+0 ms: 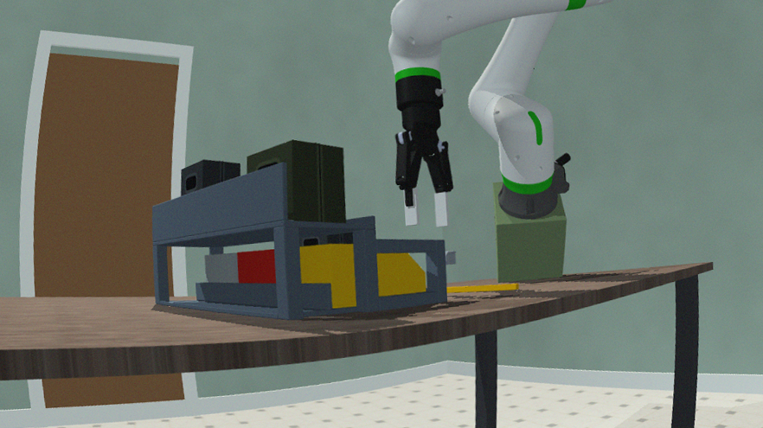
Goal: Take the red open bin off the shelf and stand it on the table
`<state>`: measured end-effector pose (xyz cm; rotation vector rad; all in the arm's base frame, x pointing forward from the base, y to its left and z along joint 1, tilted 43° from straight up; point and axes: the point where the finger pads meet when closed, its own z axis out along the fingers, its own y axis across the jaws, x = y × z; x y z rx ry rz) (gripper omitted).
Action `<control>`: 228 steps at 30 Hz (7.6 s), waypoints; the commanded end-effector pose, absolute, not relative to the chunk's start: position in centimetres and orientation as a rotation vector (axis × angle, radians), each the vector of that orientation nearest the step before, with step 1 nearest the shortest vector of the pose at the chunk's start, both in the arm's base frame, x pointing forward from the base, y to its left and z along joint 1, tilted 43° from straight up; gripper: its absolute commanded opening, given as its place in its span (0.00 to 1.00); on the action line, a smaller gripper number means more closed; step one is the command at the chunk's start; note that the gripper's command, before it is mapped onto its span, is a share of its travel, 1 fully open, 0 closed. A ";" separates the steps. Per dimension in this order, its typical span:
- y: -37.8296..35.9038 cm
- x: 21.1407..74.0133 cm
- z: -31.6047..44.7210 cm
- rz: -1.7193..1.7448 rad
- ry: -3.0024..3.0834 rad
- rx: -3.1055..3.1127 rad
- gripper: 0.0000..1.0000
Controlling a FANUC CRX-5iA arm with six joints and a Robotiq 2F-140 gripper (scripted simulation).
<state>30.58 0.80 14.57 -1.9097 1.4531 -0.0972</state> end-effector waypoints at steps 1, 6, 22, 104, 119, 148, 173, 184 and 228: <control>0.8 30.6 14.6 -0.098 1.453 -1.909 0.57; 0.9 31.4 15.2 -0.098 1.453 -1.909 0.57; 1.3 34.7 17.4 -0.098 1.453 -1.910 0.57; 3.3 49.8 28.0 -0.098 1.453 -1.909 0.57; 3.3 49.4 27.8 -0.098 1.453 -1.909 0.57; 3.2 49.2 27.6 -0.098 1.453 -1.909 0.57; 4.7 50.5 25.3 -0.098 1.453 -1.909 0.57; 6.9 52.4 21.9 -0.098 1.453 -1.909 0.57; 6.6 52.2 22.4 -0.098 1.453 -1.909 0.57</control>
